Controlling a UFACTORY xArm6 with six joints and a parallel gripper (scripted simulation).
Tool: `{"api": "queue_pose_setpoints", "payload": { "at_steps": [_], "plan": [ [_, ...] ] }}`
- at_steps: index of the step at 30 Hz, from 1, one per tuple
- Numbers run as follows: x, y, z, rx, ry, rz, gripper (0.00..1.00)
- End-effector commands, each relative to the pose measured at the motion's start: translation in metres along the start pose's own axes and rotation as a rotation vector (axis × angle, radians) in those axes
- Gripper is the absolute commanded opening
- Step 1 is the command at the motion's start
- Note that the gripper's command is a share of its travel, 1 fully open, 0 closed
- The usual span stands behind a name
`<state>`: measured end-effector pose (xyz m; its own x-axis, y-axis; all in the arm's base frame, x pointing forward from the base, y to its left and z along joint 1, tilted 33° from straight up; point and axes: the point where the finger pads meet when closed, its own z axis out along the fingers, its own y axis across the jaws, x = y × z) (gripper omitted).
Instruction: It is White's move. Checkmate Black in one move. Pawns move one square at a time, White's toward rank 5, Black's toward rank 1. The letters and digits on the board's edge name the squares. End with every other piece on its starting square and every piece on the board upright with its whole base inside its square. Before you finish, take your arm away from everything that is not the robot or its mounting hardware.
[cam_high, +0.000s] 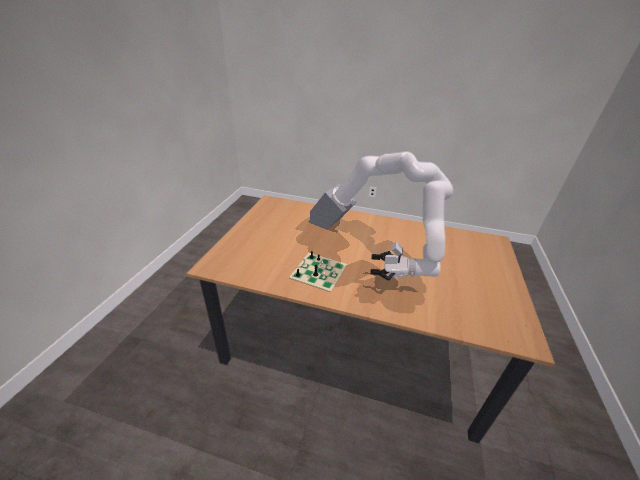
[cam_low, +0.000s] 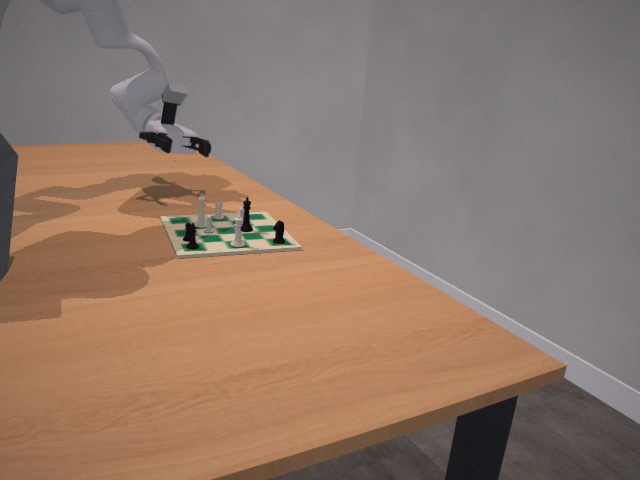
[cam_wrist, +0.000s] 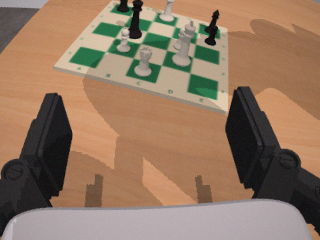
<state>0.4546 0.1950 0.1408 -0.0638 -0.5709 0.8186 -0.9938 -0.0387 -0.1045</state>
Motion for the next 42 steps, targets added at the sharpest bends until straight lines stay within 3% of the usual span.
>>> {"api": "queue_pose_setpoints", "payload": {
  "at_steps": [1, 7, 19, 29, 32, 36, 38, 40, 41, 42],
  "plan": [
    [0.002, -0.001, -0.001, 0.001, -0.002, 0.003, 1.00],
    [0.014, 0.001, -0.002, 0.001, -0.002, 0.003, 1.00],
    [0.083, 0.012, -0.009, 0.001, -0.002, 0.003, 1.00],
    [0.085, 0.012, -0.007, -0.009, -0.004, 0.013, 1.00],
    [0.085, 0.014, 0.003, -0.062, -0.023, 0.072, 1.00],
    [0.085, 0.019, 0.034, -0.234, -0.082, 0.270, 1.00],
    [0.084, 0.020, 0.046, -0.287, -0.101, 0.330, 1.00],
    [0.084, 0.020, 0.046, -0.287, -0.101, 0.330, 1.00],
    [0.084, 0.022, 0.061, -0.383, -0.135, 0.440, 1.00],
    [0.083, 0.025, 0.077, -0.408, -0.141, 0.466, 1.00]
  ]
}}
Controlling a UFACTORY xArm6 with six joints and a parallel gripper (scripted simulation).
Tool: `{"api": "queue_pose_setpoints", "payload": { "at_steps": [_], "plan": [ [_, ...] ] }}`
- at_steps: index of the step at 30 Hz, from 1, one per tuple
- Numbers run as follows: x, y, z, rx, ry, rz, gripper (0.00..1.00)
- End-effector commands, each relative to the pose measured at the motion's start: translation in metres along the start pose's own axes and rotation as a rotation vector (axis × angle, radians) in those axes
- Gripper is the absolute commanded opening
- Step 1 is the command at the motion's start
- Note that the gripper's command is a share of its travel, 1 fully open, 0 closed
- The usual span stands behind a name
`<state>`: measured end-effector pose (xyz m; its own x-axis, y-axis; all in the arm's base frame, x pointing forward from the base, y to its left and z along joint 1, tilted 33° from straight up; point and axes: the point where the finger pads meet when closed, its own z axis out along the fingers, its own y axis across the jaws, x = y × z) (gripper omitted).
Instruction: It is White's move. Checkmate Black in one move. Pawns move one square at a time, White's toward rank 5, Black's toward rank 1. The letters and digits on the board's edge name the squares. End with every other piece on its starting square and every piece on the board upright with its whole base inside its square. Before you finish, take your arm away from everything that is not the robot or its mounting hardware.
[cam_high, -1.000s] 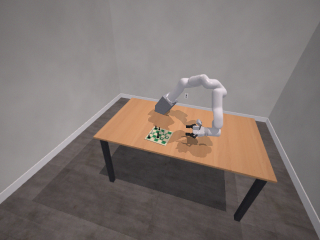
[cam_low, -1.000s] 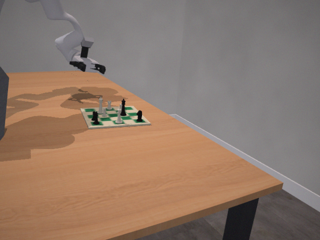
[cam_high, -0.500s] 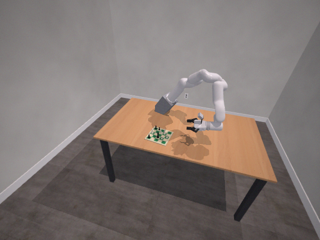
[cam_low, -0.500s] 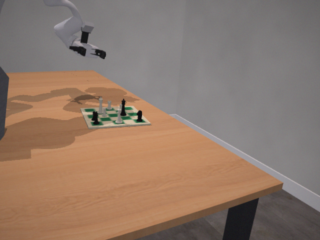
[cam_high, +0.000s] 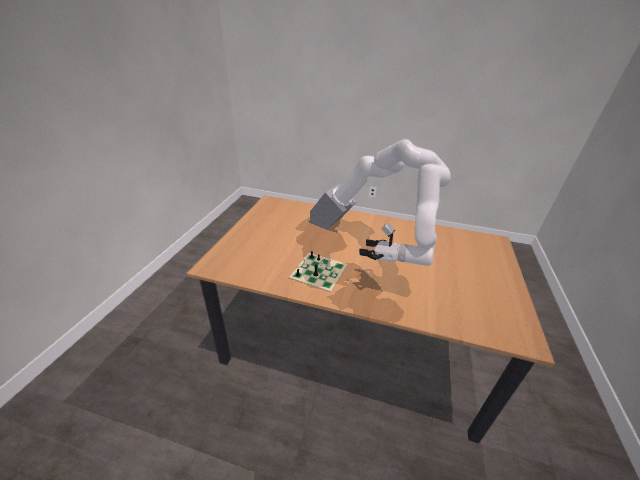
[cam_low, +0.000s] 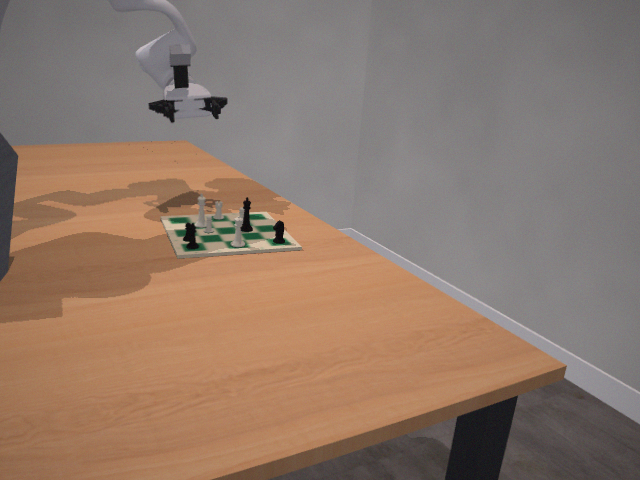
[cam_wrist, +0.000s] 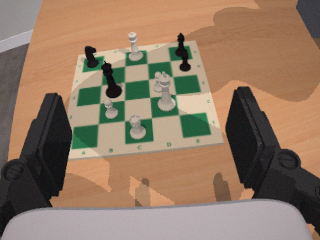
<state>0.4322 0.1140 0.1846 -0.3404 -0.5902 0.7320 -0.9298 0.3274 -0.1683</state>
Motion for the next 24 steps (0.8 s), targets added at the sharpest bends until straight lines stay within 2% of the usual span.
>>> {"api": "queue_pose_setpoints", "payload": {
  "at_steps": [1, 2, 4, 5, 8, 9, 11, 12, 13, 15, 16, 19, 20, 23, 24],
  "plan": [
    [0.003, -0.006, 0.037, -0.177, -0.073, 0.206, 1.00],
    [0.004, -0.008, 0.055, -0.205, -0.082, 0.236, 1.00],
    [0.004, -0.008, 0.055, -0.272, -0.106, 0.312, 1.00],
    [0.005, -0.010, 0.074, -0.307, -0.115, 0.351, 1.00],
    [0.005, -0.010, 0.074, -0.406, -0.153, 0.463, 1.00],
    [0.006, -0.013, 0.093, -0.442, -0.159, 0.501, 1.00],
    [0.006, -0.013, 0.093, -0.507, -0.187, 0.576, 1.00],
    [0.007, -0.015, 0.113, -0.541, -0.194, 0.614, 1.00],
    [0.007, -0.015, 0.113, -0.574, -0.208, 0.652, 1.00],
    [0.007, -0.015, 0.113, -0.574, -0.208, 0.652, 1.00],
    [0.009, -0.017, 0.133, -0.671, -0.239, 0.761, 1.00],
    [0.009, -0.017, 0.133, -0.741, -0.270, 0.841, 1.00],
    [0.010, -0.019, 0.153, -0.777, -0.274, 0.880, 1.00],
    [0.010, -0.019, 0.153, -0.873, -0.320, 0.991, 1.00],
    [0.011, -0.021, 0.172, -0.909, -0.322, 1.029, 1.00]
  ]
}}
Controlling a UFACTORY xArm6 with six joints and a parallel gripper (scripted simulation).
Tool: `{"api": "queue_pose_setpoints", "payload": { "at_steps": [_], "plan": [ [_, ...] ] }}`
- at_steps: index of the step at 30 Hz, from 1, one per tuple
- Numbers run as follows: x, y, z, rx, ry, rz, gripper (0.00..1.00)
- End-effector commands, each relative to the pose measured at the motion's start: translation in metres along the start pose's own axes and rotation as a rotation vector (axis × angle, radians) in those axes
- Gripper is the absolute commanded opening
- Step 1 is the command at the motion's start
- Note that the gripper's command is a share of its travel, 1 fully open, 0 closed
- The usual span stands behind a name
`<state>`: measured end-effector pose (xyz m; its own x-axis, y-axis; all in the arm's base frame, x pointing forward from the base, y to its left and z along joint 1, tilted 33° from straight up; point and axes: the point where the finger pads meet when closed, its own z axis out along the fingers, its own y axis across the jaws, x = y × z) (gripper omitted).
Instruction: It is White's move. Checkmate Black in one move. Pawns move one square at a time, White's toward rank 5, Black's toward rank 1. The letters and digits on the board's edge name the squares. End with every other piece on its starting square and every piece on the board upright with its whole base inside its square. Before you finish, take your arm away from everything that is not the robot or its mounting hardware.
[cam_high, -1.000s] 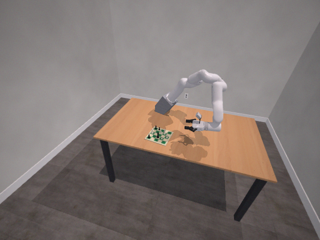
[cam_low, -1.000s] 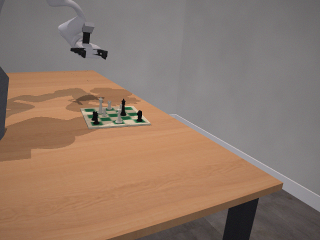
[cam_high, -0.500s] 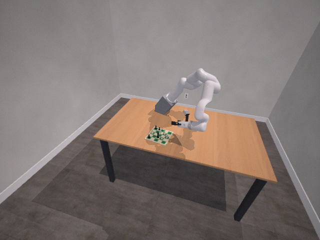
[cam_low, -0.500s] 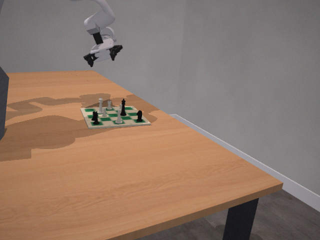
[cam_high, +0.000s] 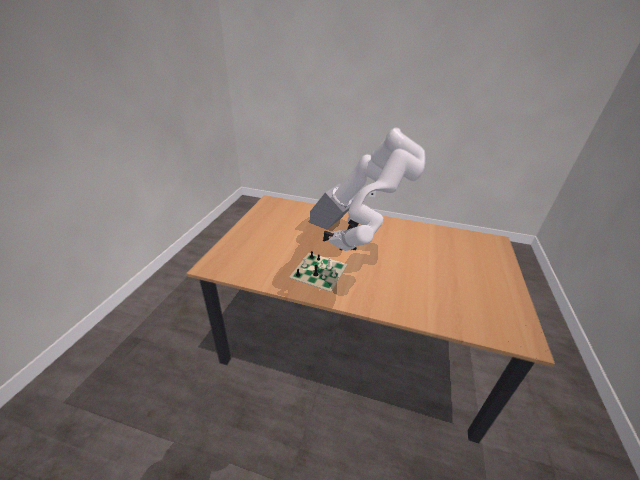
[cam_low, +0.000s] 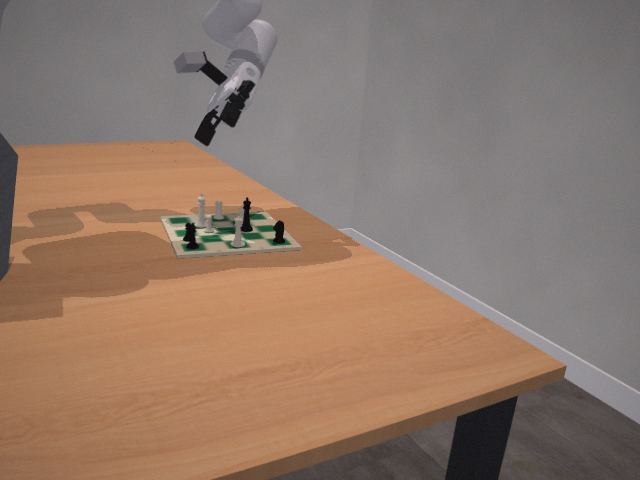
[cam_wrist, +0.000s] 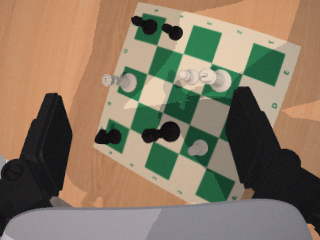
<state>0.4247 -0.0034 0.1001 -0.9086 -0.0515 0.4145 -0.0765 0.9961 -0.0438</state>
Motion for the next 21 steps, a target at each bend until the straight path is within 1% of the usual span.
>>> {"api": "queue_pose_setpoints", "payload": {
  "at_steps": [1, 2, 3, 5, 6, 8, 9, 10, 12, 13, 15, 16, 17, 18, 20, 21],
  "plan": [
    [-0.005, -0.022, 0.017, -0.188, -0.091, 0.188, 1.00],
    [-0.005, -0.022, 0.017, -0.222, -0.106, 0.221, 1.00],
    [-0.008, -0.035, 0.028, -0.253, -0.110, 0.262, 1.00],
    [-0.008, -0.035, 0.028, -0.319, -0.139, 0.328, 1.00],
    [-0.010, -0.047, 0.037, -0.351, -0.144, 0.370, 1.00],
    [-0.010, -0.047, 0.037, -0.351, -0.144, 0.370, 1.00],
    [-0.010, -0.047, 0.037, -0.401, -0.167, 0.420, 1.00],
    [-0.011, -0.057, 0.045, -0.470, -0.189, 0.497, 1.00],
    [-0.011, -0.057, 0.045, -0.475, -0.191, 0.501, 1.00],
    [-0.013, -0.066, 0.053, -0.540, -0.212, 0.572, 1.00],
    [-0.013, -0.066, 0.053, -0.540, -0.212, 0.572, 1.00],
    [-0.015, -0.074, 0.059, -0.597, -0.230, 0.636, 1.00],
    [-0.015, -0.074, 0.059, -0.597, -0.230, 0.636, 1.00],
    [-0.016, -0.081, 0.065, -0.647, -0.247, 0.691, 1.00],
    [-0.016, -0.081, 0.065, -0.647, -0.247, 0.691, 1.00],
    [-0.017, -0.087, 0.070, -0.691, -0.261, 0.740, 1.00]
  ]
}}
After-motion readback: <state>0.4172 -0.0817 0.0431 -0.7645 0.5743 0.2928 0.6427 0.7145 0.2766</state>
